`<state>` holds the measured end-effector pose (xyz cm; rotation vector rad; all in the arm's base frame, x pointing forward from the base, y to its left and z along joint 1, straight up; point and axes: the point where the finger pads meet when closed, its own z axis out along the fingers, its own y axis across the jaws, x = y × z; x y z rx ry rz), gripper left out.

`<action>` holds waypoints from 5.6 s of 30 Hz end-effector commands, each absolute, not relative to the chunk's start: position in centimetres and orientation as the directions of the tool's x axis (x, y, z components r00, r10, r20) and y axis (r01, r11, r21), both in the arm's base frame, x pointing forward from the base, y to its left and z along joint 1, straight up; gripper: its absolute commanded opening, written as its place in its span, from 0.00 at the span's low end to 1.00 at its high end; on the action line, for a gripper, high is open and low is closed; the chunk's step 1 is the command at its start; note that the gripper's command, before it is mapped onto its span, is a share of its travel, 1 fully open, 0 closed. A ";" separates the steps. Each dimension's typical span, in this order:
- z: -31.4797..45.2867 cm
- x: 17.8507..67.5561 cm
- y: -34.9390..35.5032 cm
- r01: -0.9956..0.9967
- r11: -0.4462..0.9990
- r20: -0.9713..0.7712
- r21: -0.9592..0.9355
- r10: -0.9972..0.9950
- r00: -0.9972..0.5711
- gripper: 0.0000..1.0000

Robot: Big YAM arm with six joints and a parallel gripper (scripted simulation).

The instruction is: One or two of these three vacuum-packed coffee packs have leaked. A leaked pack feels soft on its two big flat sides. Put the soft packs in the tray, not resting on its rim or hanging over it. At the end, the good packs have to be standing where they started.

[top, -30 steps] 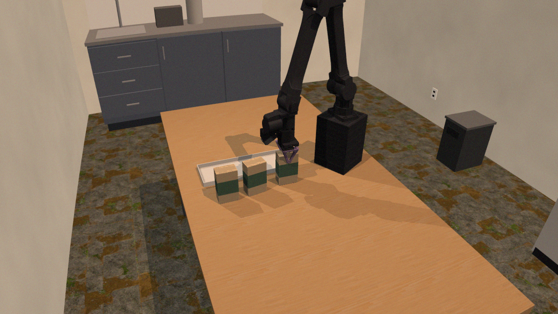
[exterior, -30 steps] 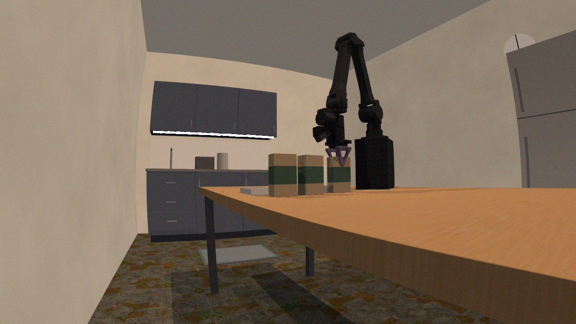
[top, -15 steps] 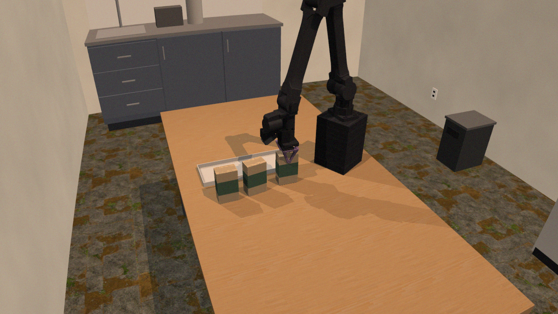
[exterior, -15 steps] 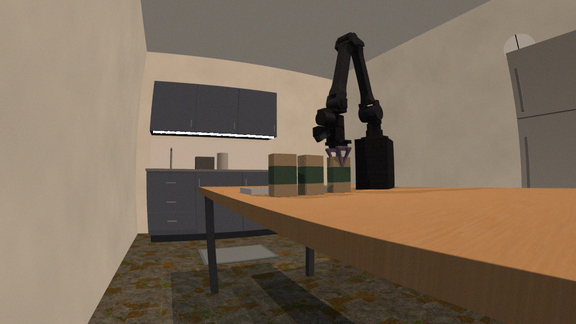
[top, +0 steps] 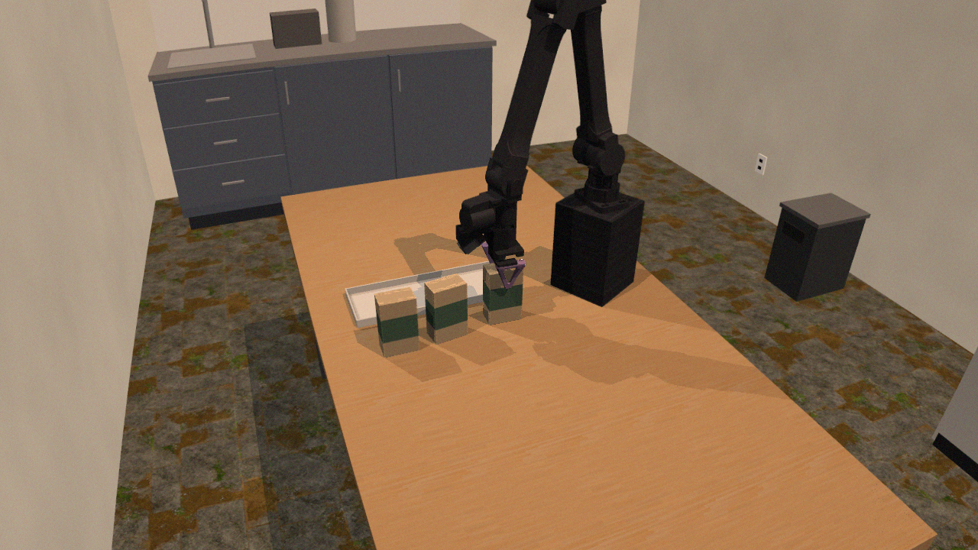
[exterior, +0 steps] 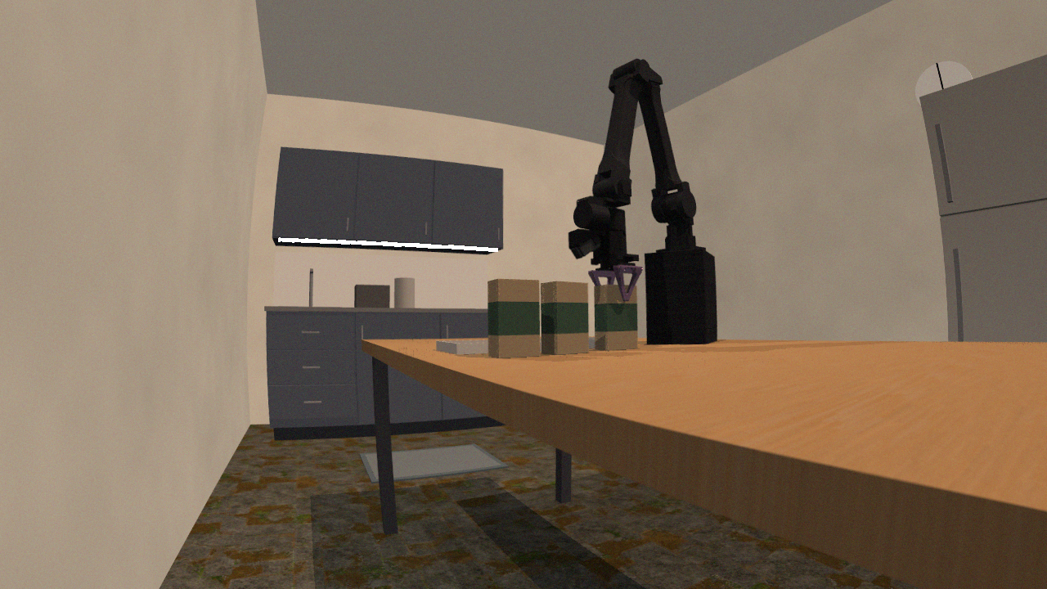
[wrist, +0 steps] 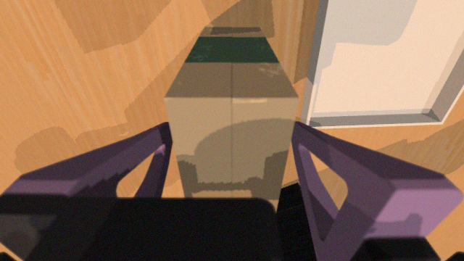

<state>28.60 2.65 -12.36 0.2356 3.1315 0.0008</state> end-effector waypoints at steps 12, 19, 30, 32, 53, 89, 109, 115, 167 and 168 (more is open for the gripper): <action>-12.3 28.9 2.8 0.149 0.989 -0.010 0.001 0.149 -0.989 0.79; -12.3 28.9 2.8 0.149 0.989 -0.010 0.001 0.149 -0.989 0.79; -12.3 28.9 2.8 0.149 0.989 -0.010 0.001 0.149 -0.989 0.79; -12.3 28.9 2.8 0.149 0.989 -0.010 0.001 0.149 -0.989 0.79; -3.2 30.7 3.0 0.149 0.989 -0.046 0.010 0.149 -0.988 0.79; -1.9 44.8 3.0 -0.053 0.999 -0.041 0.001 -0.053 -0.998 0.79; -6.1 44.8 3.0 -0.048 0.999 -0.047 0.001 -0.048 -0.998 0.79; -6.5 45.1 3.0 -0.048 0.999 -0.042 0.001 -0.048 -0.998 0.79; -7.5 45.6 2.9 -0.047 0.999 -0.041 0.001 -0.047 -0.998 0.79; -7.6 45.6 2.9 -0.047 0.999 -0.039 0.001 -0.047 -0.998 0.79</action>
